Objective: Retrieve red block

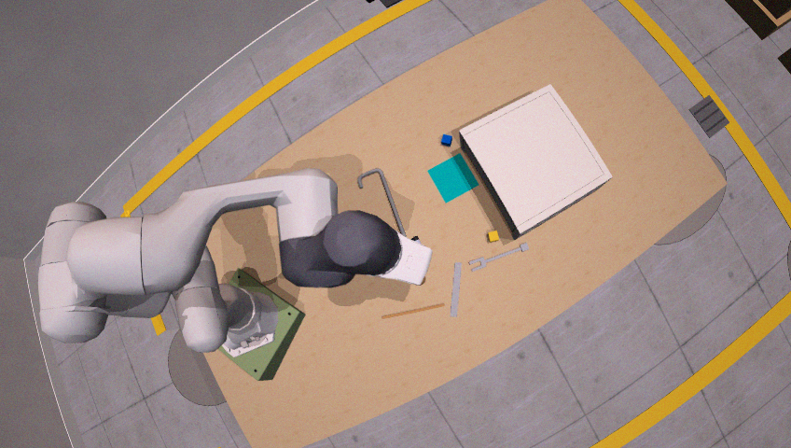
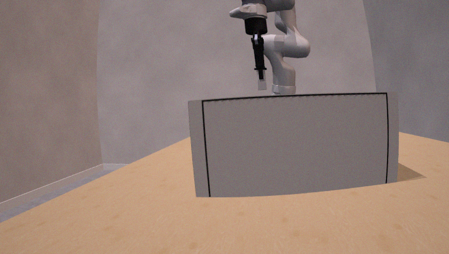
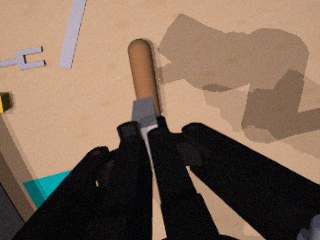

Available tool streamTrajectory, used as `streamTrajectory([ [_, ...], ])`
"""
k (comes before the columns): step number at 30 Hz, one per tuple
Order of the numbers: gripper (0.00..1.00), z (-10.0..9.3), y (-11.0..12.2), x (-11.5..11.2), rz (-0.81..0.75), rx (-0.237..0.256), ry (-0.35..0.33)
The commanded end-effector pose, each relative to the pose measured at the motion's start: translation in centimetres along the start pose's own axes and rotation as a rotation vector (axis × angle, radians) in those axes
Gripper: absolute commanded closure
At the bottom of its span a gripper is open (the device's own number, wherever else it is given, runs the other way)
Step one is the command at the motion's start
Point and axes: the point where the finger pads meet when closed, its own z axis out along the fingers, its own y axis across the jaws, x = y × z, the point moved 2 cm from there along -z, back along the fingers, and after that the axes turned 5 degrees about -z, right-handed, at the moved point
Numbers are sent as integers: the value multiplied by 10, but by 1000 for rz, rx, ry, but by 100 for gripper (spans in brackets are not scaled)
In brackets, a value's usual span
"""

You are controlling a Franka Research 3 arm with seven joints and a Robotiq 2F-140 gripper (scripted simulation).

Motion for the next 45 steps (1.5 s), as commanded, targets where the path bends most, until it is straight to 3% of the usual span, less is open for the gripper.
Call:
streamTrajectory([
  [1,100,1,0,0,87,0,1],
  [37,100,1,0,0,87,0,1],
  [38,66,1,0,0,87,0,1],
  [45,66,1,0,0,87,0,1],
])
